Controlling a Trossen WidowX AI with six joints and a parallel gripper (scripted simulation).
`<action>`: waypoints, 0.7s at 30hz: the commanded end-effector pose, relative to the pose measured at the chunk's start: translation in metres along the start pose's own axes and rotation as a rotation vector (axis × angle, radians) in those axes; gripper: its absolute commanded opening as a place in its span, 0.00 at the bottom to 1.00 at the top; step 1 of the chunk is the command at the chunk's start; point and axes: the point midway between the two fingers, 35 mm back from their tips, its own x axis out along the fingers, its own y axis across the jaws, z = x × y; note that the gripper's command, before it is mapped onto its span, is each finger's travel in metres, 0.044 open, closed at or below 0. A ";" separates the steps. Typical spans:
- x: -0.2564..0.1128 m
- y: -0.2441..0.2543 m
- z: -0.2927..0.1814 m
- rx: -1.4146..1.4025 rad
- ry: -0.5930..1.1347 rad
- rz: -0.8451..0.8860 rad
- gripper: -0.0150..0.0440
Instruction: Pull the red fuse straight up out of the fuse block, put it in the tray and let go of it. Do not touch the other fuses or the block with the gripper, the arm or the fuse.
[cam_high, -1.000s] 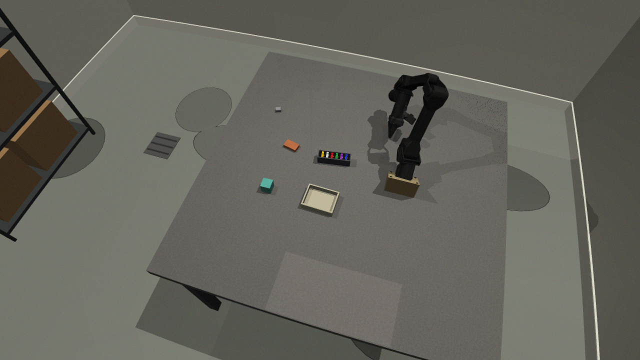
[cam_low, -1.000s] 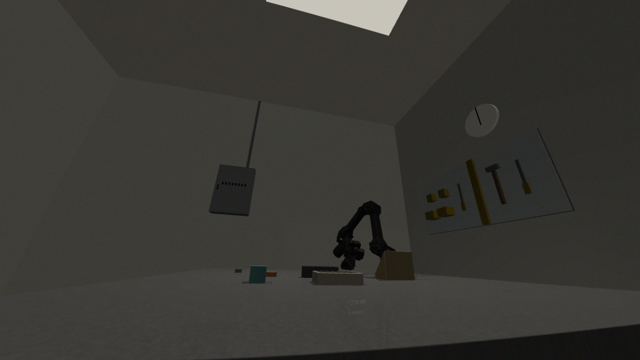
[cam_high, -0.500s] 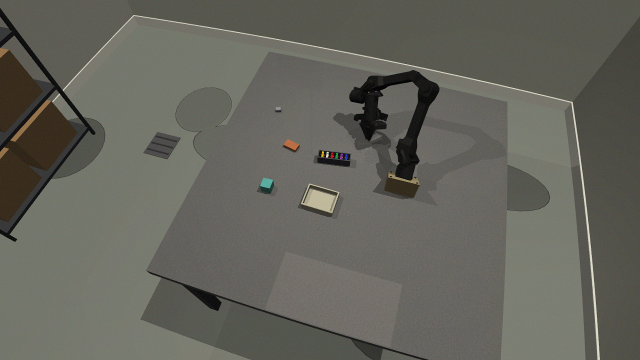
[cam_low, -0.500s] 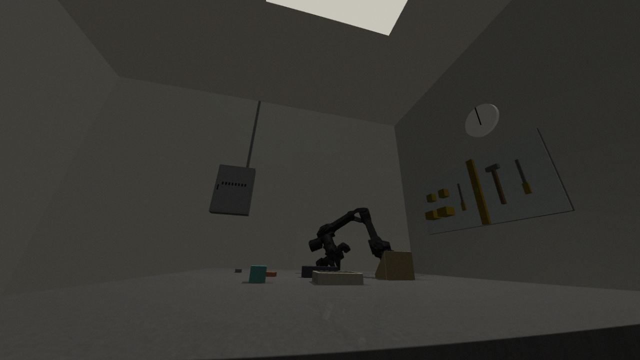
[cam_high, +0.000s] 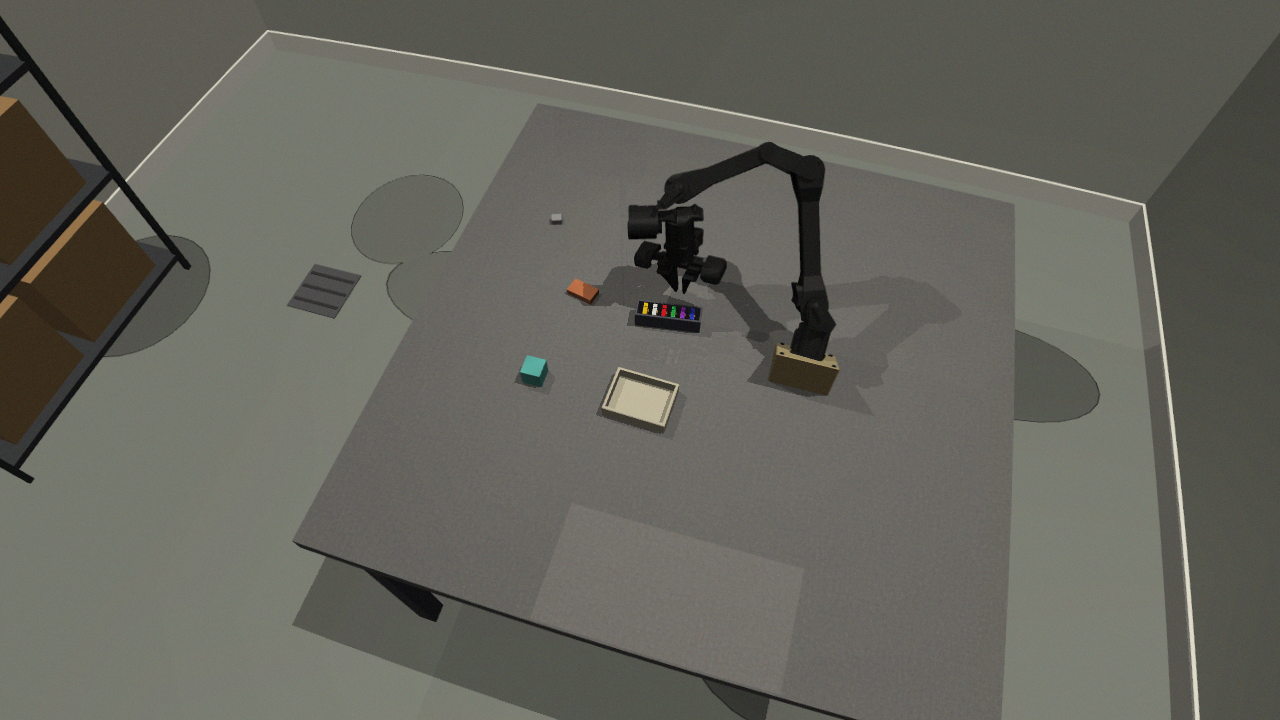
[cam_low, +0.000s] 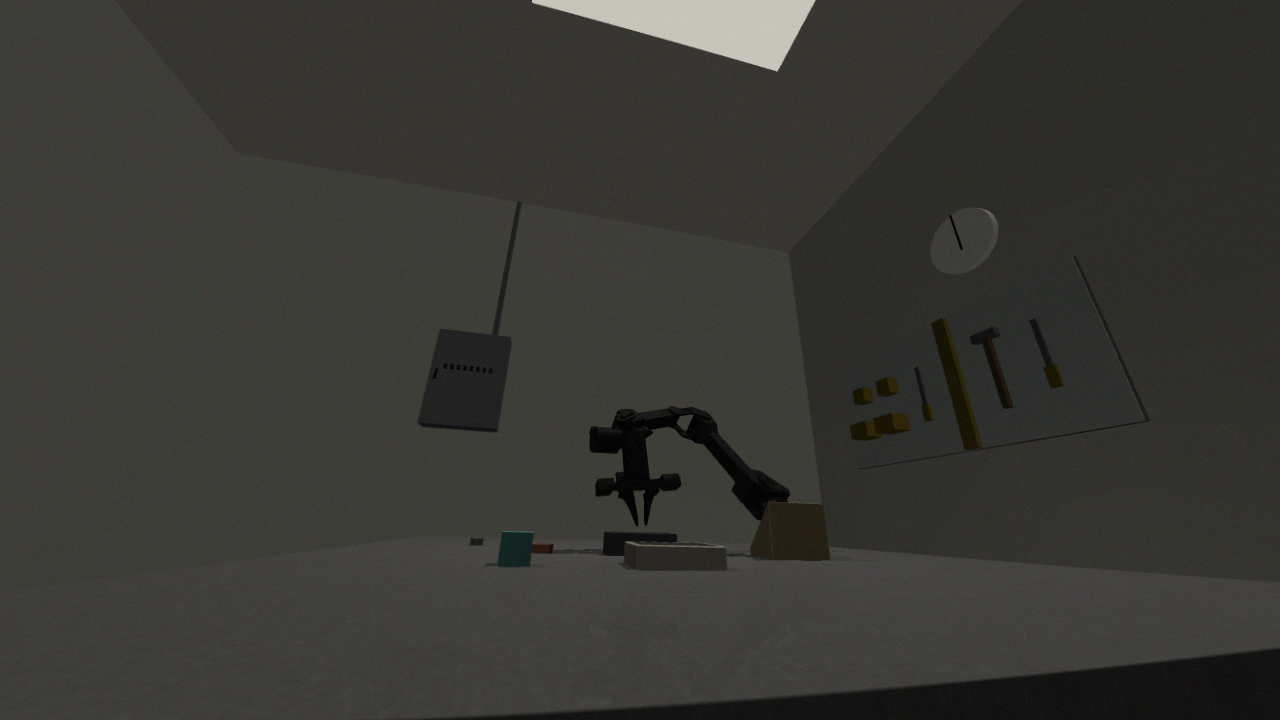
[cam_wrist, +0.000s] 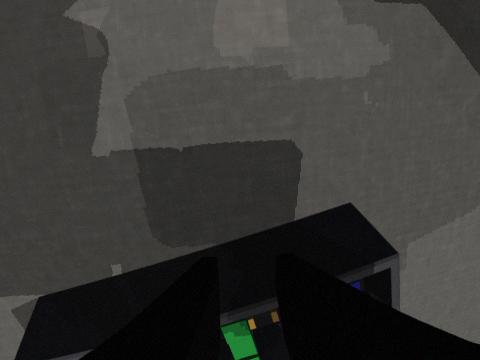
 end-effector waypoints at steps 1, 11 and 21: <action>-0.012 0.010 -0.046 -0.183 -0.104 0.075 0.38; -0.015 0.012 -0.059 -0.241 -0.138 0.099 0.38; -0.006 0.013 -0.058 -0.241 -0.138 0.099 0.38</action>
